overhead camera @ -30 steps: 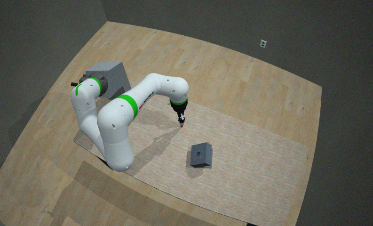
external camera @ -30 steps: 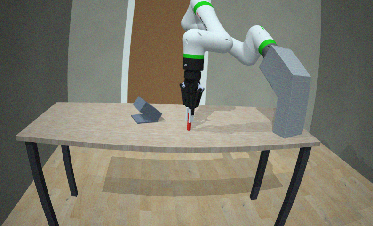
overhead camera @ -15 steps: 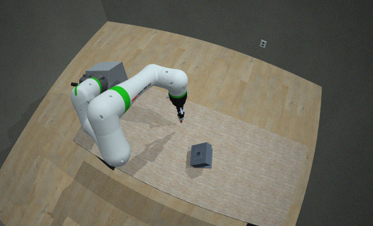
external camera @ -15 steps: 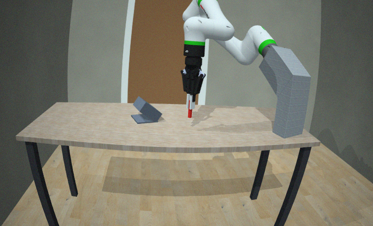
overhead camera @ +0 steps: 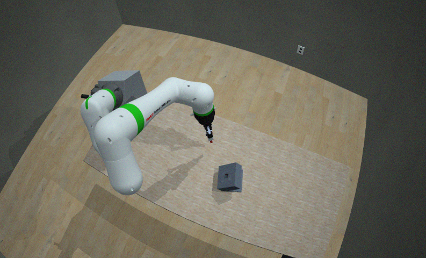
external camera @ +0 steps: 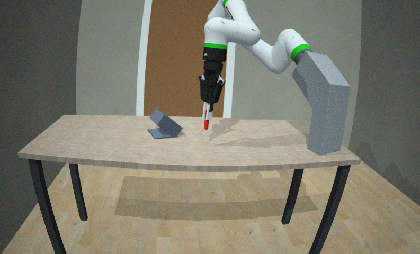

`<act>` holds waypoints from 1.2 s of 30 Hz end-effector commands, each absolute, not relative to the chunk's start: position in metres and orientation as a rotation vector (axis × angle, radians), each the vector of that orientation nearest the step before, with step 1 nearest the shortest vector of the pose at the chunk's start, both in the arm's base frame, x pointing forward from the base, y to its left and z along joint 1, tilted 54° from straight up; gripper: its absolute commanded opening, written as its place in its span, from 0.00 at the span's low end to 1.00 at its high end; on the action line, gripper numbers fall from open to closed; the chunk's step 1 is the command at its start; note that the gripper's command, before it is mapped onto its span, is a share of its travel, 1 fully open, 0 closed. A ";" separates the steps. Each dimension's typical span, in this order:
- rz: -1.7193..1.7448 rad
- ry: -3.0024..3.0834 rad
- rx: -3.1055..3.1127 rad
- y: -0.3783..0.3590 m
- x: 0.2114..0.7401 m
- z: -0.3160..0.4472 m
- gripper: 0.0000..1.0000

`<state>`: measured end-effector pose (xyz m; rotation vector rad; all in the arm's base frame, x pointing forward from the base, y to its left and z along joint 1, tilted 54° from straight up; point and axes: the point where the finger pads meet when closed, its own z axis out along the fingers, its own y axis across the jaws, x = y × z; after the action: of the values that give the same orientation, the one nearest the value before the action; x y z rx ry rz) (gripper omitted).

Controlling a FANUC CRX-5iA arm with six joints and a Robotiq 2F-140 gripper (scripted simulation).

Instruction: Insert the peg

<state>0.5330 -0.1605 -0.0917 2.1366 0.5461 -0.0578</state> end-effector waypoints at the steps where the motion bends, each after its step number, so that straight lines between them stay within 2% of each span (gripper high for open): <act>1: -0.020 0.541 2.141 -0.164 0.541 -0.085 0.00; 36: 0.273 0.495 2.157 -0.192 0.589 -0.025 0.00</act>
<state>0.5875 -0.1905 -0.0281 2.1572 0.4961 0.2578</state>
